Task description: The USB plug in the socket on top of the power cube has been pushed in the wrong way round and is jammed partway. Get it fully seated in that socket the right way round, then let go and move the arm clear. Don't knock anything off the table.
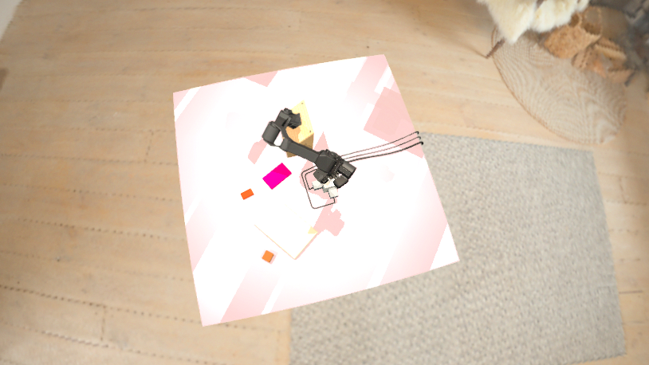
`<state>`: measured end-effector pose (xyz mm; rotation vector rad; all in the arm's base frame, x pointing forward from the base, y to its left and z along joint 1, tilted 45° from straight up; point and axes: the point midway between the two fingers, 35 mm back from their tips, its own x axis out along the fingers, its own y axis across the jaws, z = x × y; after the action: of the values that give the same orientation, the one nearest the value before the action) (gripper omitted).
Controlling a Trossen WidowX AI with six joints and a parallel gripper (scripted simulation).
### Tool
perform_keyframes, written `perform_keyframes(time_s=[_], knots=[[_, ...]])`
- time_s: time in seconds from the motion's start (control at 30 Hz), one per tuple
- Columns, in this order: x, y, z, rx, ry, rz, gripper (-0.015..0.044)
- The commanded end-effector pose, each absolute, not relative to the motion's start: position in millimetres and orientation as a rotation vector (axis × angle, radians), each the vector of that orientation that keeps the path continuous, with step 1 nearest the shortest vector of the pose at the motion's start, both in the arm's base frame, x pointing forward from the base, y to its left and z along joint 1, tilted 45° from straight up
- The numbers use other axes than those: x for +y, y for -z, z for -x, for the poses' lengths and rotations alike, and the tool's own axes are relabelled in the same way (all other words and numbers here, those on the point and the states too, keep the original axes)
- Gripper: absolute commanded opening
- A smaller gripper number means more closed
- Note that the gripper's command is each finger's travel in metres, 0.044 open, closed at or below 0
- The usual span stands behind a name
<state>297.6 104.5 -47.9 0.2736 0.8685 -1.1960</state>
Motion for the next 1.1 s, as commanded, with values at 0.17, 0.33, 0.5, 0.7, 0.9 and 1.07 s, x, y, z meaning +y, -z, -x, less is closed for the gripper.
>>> perform_keyframes(time_s=[0.17, 0.33, 0.5, 0.7, 0.9, 1.07], knots=[[104.1, 48.2, -297.2, 1.011, 1.071, -0.065, 0.0000], [104.1, 48.2, -297.2, 1.079, 1.003, 0.041, 0.0000], [104.1, 48.2, -297.2, 1.144, 0.931, 0.148, 0.0000], [104.1, 48.2, -297.2, 1.217, 0.841, 0.275, 0.0000], [104.1, 48.2, -297.2, 1.285, 0.746, 0.402, 0.0000], [104.1, 48.2, -297.2, 1.338, 0.664, 0.508, 0.0000]])
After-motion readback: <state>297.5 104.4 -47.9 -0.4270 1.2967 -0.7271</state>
